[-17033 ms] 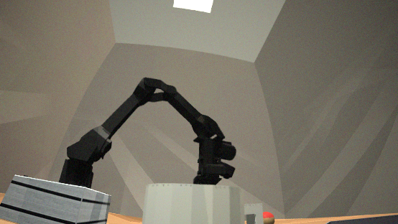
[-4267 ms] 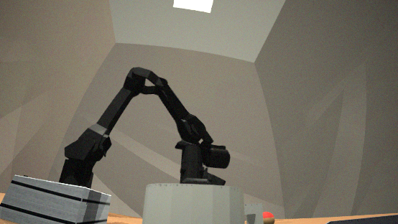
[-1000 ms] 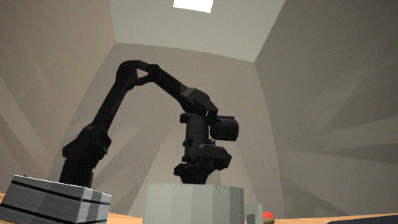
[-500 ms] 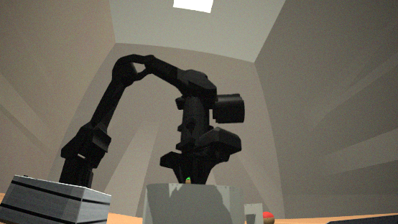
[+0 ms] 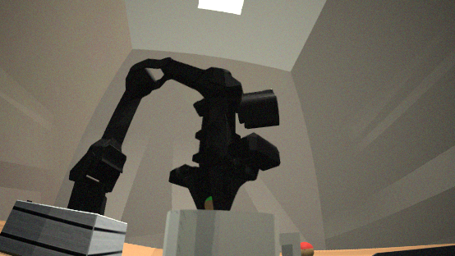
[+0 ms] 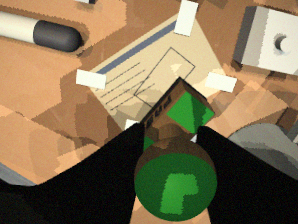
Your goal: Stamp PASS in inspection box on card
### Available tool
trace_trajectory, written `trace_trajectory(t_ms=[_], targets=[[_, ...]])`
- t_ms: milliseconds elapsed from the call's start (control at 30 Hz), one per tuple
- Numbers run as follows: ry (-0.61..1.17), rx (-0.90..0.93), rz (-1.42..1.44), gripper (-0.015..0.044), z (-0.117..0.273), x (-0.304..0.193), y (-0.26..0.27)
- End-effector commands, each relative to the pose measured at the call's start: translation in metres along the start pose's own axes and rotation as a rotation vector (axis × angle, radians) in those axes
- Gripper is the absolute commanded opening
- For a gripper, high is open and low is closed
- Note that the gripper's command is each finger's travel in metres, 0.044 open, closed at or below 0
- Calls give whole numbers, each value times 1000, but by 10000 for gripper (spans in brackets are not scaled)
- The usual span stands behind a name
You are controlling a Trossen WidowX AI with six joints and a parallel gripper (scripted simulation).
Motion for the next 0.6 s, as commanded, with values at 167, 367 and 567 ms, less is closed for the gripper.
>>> trace_trajectory(t_ms=[167, 367, 567], targets=[[1, -2, 6, 0, -6, 0, -1], [1, -2, 6, 0, -10, 0, -1], [0, -2, 6, 0, -14, 0, -1]])
Point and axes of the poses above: the point midway between the two fingers, 35 mm back from their tips, its own z axis back along the fingers, its own y axis across the jaws, x = y × z, the point moved 2 cm from there along z, back along the fingers, and after that the axes turned 1 degree about -z, right-handed, at the moved point
